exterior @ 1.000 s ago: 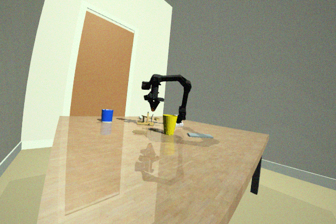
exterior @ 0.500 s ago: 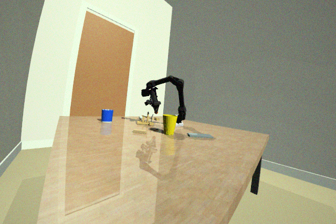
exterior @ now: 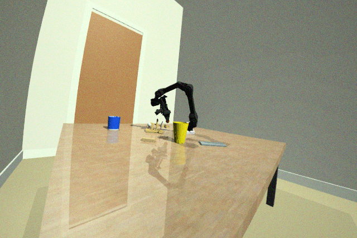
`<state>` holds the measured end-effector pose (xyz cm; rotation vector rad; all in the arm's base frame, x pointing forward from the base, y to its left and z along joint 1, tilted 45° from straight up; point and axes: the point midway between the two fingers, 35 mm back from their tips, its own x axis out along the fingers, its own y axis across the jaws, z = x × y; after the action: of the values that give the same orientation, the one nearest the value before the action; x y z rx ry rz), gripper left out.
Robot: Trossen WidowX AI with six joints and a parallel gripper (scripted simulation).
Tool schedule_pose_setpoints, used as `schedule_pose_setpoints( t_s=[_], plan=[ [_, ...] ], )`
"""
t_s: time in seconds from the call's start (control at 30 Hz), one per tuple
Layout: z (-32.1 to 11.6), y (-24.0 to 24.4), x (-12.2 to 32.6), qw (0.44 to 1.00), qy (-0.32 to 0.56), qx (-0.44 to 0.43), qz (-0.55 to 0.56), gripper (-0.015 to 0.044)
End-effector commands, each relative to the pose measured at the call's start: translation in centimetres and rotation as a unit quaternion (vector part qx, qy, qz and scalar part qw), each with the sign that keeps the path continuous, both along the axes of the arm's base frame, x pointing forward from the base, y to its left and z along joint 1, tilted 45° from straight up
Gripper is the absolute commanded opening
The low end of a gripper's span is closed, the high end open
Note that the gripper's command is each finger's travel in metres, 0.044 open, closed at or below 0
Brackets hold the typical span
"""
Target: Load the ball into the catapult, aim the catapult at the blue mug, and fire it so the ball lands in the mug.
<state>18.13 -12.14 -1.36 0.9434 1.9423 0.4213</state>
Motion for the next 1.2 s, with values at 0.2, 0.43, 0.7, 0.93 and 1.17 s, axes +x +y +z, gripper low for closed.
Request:
schedule_pose_setpoints(
  t_s=[0.2, 0.43, 0.7, 0.93, 1.17],
  plan=[
    [-0.9, 0.9, -0.1, 1.0, 0.005, 0.003, -0.001, 0.0],
    [-1.6, 1.6, -0.1, 1.0, 0.005, 0.003, -0.001, 0.0],
    [-1.2, 1.1, 0.0, 1.0, 0.001, 0.001, 0.0, 0.0053],
    [-1.2, 1.1, 0.0, 1.0, 0.001, 0.001, 0.0, 0.0236],
    [4.4, -4.2, 0.0, 0.996, -0.039, -0.074, -0.037, 0.042]
  ],
)
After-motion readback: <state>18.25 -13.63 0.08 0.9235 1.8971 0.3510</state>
